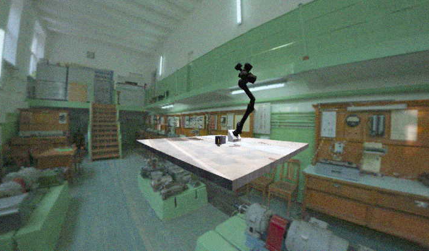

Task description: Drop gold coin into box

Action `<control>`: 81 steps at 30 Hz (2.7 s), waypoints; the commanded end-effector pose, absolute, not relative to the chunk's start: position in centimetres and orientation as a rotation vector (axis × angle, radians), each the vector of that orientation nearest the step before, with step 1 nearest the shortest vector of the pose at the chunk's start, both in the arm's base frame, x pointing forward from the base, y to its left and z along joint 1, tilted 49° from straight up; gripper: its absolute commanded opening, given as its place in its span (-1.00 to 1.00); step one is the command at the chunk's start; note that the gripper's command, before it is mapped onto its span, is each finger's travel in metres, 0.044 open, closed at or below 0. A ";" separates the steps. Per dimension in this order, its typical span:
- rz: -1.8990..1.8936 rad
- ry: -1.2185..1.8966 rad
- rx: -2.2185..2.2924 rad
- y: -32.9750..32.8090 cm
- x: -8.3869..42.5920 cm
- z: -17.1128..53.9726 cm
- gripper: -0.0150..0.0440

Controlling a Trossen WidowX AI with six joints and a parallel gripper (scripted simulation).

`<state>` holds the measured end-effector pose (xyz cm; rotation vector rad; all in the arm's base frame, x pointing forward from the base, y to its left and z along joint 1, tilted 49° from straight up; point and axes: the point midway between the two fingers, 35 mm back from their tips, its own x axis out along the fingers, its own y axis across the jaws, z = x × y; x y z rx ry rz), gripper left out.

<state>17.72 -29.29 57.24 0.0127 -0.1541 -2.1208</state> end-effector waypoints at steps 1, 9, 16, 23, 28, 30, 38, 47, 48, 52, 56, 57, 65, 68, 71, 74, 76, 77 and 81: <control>-2.119 -0.152 0.003 -29.3 17.8 57.2 0.78; -1.947 0.044 -0.404 -31.1 23.9 57.3 0.06; -1.622 0.279 -0.779 -31.9 32.6 54.7 0.05; -1.182 0.478 -1.058 -30.8 41.3 48.6 0.05; -0.826 0.591 -1.181 -28.5 46.4 42.5 0.05; -0.678 0.630 -1.212 -27.3 47.9 39.7 0.05; -0.076 0.747 -1.224 -20.3 50.9 28.5 0.05; 0.565 0.835 -1.035 -10.5 47.4 18.0 0.05; 0.630 0.842 -1.001 -9.3 46.7 17.1 0.05; 0.883 0.868 -0.835 -4.8 43.3 14.4 0.05; 1.111 0.890 -0.621 -0.4 39.2 13.0 0.05; 1.161 0.895 -0.562 0.7 38.2 12.9 0.05; 1.376 0.921 -0.209 5.9 33.9 14.0 0.05; 1.376 0.921 -0.209 5.9 33.9 14.0 0.05; 1.376 0.921 -0.209 5.9 33.9 14.0 0.05; 1.376 0.921 -0.209 6.4 33.9 13.5 0.05; 1.376 0.920 -0.209 7.9 33.8 12.2 0.05; 1.377 0.920 -0.209 8.3 33.7 11.8 0.05; 1.377 0.919 -0.208 8.6 33.7 11.6 0.05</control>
